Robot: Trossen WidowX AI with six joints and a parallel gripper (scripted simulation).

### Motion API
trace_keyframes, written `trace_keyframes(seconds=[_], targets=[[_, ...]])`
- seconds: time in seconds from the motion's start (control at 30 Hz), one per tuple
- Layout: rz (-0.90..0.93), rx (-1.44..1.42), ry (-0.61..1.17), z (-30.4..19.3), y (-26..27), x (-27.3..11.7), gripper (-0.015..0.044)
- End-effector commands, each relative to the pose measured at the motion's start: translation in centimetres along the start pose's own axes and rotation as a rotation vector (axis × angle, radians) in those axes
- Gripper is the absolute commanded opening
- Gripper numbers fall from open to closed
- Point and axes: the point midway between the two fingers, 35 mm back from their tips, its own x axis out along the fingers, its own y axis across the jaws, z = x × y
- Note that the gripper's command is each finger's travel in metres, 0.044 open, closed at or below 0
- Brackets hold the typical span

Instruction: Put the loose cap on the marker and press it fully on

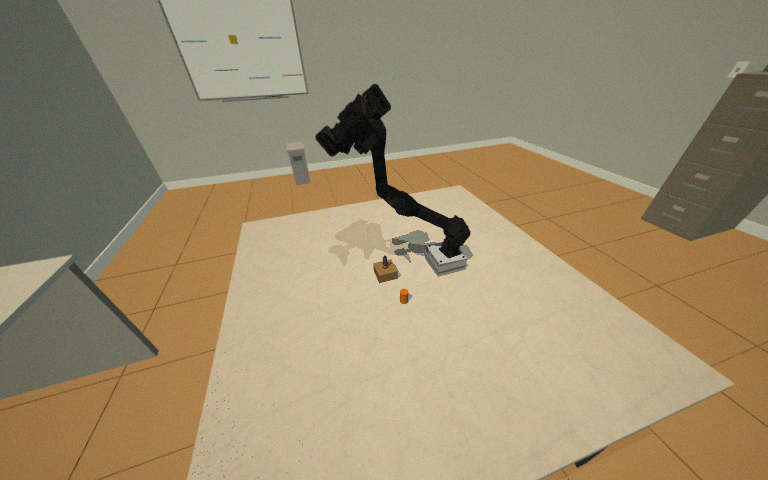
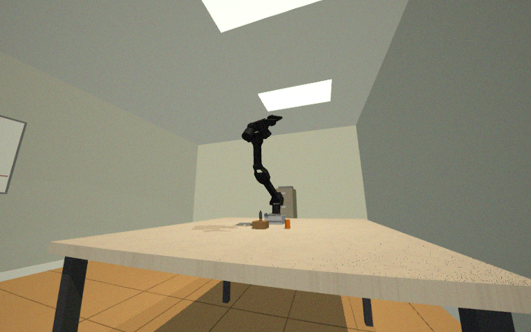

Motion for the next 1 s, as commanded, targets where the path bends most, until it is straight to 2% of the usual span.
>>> trace_keyframes(seconds=[0.0,0.07,0.17,0.27,0.6,0.8,0.97], targets=[[0.002,0.000,0.007,-0.1,0.0,0.0,0.0374],[0.019,-0.006,0.064,-0.9,0.3,-0.1,0.0321],[0.086,-0.156,0.183,-2.9,-2.2,-3.0,0.0246],[0.157,-0.331,0.277,-4.2,-5.6,-5.9,0.0246],[0.362,-0.867,0.480,-4.7,-17.3,-11.4,0.0246],[0.450,-1.217,0.587,-3.2,-24.4,-12.2,0.0246],[0.531,-1.544,0.584,0.2,-30.2,-10.2,0.0246]])
